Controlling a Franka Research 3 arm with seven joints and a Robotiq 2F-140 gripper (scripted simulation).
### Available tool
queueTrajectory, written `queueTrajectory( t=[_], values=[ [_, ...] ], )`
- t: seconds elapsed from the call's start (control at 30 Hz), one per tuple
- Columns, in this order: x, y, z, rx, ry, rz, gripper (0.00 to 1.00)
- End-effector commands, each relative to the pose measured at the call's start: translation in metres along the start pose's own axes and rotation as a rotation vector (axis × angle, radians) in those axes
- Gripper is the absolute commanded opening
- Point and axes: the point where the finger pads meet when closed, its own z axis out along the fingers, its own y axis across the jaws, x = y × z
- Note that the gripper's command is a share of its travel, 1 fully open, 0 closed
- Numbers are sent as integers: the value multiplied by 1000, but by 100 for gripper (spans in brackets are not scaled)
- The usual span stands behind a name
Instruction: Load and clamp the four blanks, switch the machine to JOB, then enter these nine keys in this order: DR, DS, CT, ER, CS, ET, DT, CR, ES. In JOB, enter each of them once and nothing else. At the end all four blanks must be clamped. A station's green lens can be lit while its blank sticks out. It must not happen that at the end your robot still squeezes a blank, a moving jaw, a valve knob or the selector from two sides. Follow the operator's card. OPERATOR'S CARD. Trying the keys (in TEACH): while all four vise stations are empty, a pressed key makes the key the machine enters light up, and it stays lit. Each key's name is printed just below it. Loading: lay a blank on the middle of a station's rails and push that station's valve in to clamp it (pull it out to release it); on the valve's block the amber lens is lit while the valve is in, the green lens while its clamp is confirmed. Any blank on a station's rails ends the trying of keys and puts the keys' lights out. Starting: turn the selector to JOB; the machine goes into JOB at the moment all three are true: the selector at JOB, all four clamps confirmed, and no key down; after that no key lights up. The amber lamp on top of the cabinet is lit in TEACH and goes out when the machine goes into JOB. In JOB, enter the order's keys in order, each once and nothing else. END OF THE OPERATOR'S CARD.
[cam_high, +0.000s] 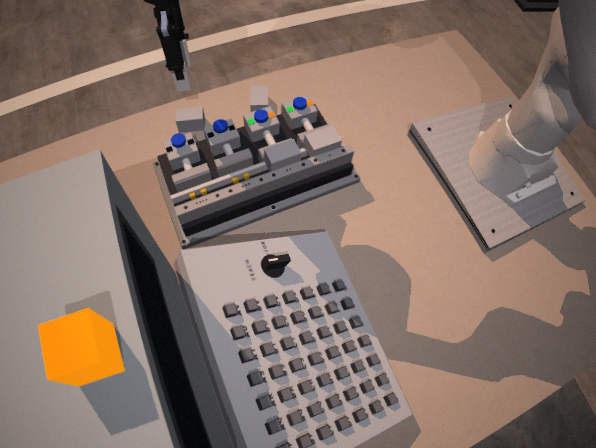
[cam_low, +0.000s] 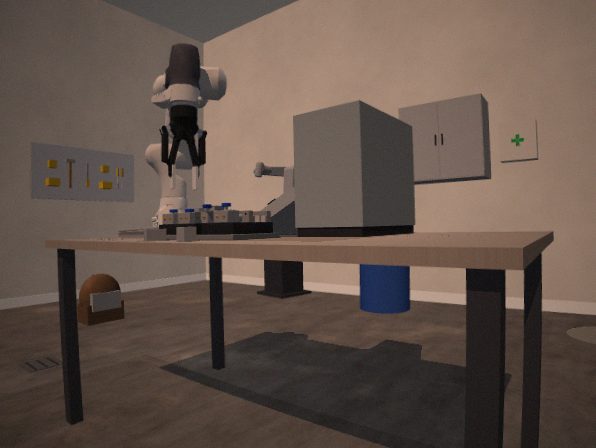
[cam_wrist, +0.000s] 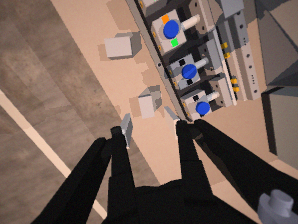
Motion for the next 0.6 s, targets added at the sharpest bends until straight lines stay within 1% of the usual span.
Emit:
queueTrajectory(
  t=[0.0,0.23,0.3,0.43,0.57],
  values=[
    [-8,1,22,4,-20,-3,40],
    [-9,1,63,4,-20,-3,40],
    [-9,1,63,4,-20,-3,40],
    [-9,1,79,4,-20,-3,40],
    [-9,0,90,4,-20,-3,40]
  ],
)
